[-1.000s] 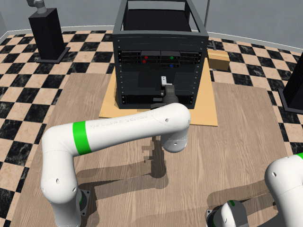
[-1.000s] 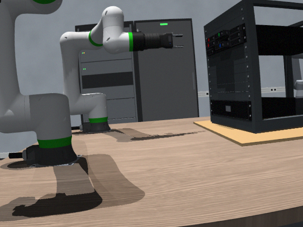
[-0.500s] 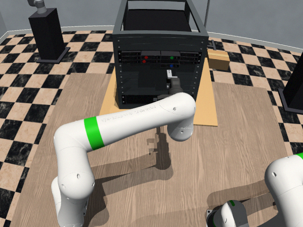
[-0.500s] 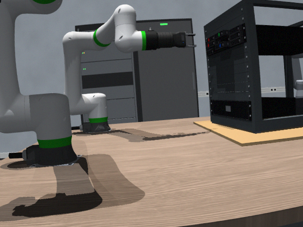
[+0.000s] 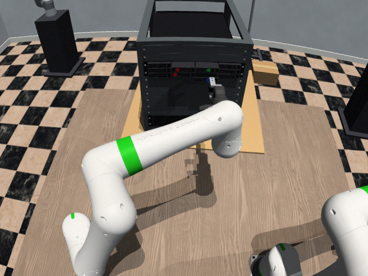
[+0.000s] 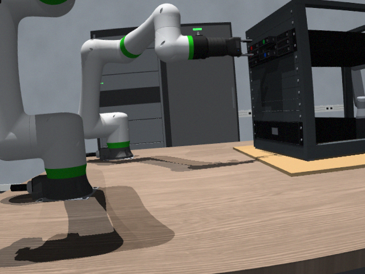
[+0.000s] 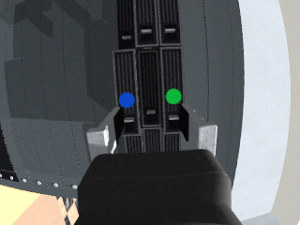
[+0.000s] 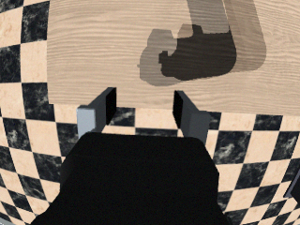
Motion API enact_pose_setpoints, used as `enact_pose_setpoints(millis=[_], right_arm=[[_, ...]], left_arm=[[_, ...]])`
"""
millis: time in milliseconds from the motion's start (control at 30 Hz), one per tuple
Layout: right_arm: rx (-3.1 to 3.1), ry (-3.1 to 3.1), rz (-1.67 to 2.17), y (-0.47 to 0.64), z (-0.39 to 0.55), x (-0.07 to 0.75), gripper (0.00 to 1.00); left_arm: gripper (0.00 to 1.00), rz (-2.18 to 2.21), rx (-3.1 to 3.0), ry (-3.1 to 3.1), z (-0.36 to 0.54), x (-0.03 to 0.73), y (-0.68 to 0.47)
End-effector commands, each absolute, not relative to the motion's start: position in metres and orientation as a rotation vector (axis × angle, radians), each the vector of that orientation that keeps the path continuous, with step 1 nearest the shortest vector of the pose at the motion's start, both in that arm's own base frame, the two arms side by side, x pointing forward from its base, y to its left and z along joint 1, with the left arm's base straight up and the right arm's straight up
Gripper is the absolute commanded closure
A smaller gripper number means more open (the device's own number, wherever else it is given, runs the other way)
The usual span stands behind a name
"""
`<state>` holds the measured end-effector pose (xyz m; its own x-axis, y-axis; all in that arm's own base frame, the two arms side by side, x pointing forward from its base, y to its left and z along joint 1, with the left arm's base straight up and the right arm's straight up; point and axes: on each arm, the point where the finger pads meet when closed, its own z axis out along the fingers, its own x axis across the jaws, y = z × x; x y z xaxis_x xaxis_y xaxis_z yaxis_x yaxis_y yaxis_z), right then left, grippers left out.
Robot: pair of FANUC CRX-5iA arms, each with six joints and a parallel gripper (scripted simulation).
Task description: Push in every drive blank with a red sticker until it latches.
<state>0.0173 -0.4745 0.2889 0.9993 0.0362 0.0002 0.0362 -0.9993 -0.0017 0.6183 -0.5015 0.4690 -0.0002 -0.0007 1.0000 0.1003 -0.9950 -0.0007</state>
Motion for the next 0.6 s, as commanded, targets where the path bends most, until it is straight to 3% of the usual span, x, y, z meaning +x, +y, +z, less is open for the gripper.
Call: enact_pose_setpoints(millis=[0,567], right_arm=[[-3.141,-0.057,0.0,-0.4747,0.2897,0.0172,0.0],[-3.141,-0.057,0.0,-0.4747,0.2897,0.0172,0.0]], left_arm=[[0.0,-2.172,-2.169,-0.111,0.4711,0.6236,-0.5039],[0.0,-2.172,-2.169,-0.111,0.4708,0.6297,-0.5066]])
